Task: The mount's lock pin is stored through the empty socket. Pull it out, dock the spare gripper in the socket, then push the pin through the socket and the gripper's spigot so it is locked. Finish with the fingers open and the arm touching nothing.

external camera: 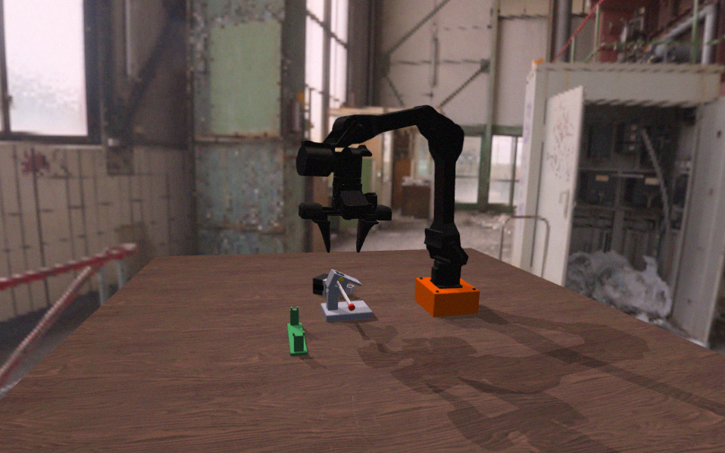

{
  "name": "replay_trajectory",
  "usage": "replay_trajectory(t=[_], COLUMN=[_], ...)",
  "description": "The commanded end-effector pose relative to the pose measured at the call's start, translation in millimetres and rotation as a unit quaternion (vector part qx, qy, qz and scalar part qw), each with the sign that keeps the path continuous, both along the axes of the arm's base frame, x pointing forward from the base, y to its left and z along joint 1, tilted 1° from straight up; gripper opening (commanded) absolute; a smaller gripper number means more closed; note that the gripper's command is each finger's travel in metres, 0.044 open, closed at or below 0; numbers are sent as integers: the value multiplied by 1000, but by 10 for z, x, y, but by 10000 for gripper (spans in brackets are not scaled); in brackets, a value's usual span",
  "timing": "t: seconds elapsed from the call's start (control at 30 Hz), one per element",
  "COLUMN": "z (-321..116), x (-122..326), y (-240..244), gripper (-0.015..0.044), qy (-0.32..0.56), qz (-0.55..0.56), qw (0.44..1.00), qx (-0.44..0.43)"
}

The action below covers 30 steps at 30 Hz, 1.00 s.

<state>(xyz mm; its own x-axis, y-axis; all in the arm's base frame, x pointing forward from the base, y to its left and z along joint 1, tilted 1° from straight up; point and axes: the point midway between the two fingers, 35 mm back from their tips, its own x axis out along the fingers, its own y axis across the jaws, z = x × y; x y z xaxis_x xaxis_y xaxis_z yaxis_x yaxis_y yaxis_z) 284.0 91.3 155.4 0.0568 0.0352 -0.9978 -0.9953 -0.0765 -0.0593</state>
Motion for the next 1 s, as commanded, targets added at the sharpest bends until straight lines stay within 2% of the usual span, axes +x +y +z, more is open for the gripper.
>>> replay_trajectory(t=[0.0,0.17,0.37,0.97], z=[-25,-153,-719,-979], x=[-62,-50,-77,-69], y=[26,38,77,100], gripper=[300,300,300,300], qy=[14,15,17,17], qz=[25,26,29,29], qw=[1000,1000,999,999], qx=[3,2,-3,-3])
